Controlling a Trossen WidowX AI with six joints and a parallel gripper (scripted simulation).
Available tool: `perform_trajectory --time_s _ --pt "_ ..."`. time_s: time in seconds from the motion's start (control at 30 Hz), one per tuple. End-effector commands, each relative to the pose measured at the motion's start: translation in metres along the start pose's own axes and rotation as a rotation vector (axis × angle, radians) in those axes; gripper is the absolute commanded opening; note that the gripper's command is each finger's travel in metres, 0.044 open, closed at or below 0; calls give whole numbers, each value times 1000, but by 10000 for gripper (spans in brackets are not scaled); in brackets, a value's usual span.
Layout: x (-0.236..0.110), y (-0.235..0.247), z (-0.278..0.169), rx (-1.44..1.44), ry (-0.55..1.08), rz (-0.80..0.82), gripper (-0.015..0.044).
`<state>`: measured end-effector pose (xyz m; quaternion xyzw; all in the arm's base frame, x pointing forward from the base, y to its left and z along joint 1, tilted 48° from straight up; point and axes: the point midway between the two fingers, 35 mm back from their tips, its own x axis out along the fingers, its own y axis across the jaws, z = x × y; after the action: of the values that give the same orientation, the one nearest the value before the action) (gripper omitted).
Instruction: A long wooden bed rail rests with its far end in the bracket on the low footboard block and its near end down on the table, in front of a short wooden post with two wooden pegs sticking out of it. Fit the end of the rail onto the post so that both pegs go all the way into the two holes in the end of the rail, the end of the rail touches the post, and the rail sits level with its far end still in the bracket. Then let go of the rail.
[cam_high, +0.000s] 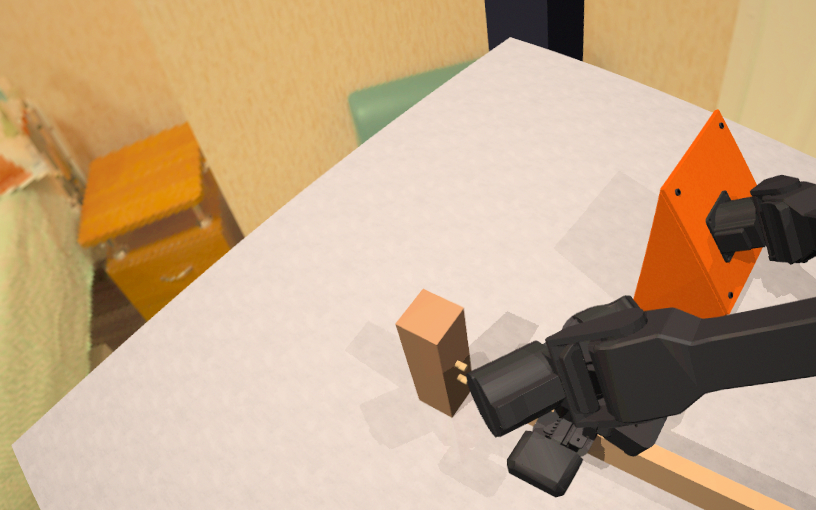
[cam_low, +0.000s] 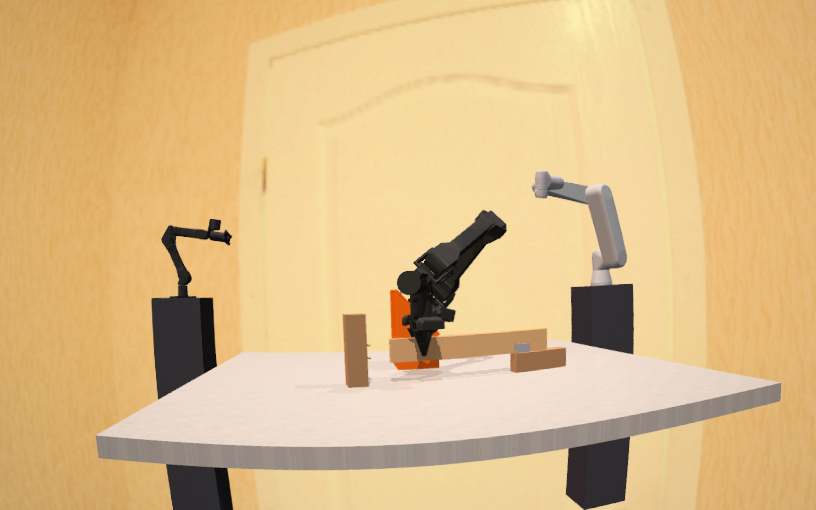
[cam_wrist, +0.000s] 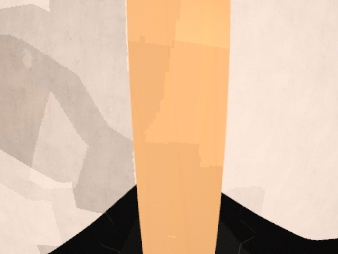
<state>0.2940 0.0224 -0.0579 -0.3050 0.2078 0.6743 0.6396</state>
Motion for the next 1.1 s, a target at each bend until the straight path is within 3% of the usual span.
perform_trajectory --time_s 0.0,1.07 --pt "-3 -2 -2 -4 1 -9 0" --pt "-3 -4 3 -4 0 -9 0"
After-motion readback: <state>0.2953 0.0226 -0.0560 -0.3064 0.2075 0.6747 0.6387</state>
